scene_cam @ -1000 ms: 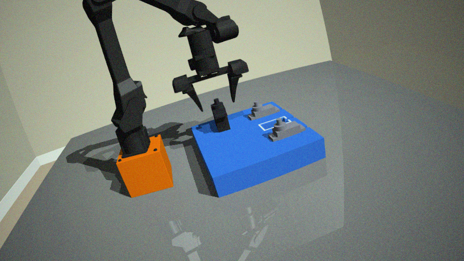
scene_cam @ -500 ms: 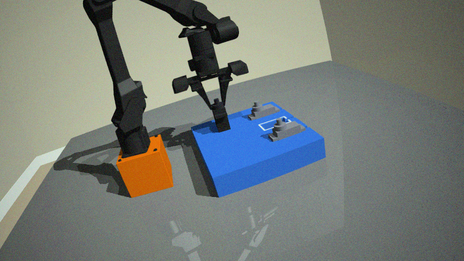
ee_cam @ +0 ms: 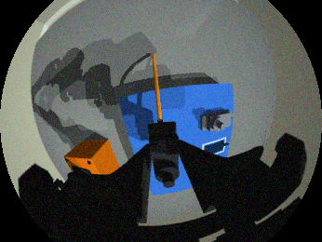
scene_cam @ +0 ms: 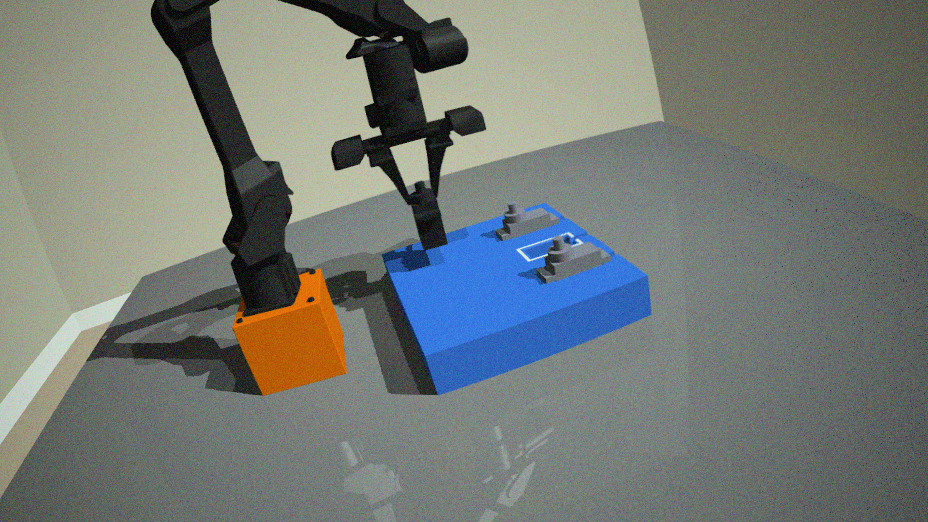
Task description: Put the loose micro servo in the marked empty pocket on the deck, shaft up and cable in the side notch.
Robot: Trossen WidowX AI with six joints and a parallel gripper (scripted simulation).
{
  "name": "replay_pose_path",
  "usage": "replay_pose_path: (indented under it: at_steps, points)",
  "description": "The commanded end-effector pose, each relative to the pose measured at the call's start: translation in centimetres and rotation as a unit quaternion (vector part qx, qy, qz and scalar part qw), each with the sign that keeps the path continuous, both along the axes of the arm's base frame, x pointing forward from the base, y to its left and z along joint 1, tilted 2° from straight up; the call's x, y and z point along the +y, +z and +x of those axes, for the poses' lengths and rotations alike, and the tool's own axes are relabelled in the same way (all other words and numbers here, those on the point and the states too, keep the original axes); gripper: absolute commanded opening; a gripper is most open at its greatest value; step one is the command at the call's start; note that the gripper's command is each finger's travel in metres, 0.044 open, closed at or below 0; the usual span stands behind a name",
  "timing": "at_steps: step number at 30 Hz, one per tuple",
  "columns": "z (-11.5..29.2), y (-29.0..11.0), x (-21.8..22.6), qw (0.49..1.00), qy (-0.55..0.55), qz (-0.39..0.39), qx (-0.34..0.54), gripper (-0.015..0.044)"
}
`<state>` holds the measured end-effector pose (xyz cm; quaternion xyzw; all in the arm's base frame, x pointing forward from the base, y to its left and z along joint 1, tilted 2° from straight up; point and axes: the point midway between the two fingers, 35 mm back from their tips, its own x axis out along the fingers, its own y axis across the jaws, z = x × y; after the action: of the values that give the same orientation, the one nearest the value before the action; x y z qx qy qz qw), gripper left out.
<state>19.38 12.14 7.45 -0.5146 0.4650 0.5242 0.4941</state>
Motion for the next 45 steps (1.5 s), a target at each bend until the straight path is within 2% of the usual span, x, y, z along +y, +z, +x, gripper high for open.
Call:
replay_pose_path:
  at_steps: [1, 16, 39, 45]
  points:
    - [-0.1, 0.3, -0.2, 1.0, 0.001, 0.001, -0.005, 0.0]
    - [2.5, 0.4, 0.6, 1.0, 0.001, 0.001, -0.006, 0.0]
    - [3.9, 0.1, -8.1, 1.0, 0.001, -0.003, -0.007, 0.0]
    - [4.0, 0.1, -8.4, 1.0, -0.027, -0.003, -0.006, 0.0]
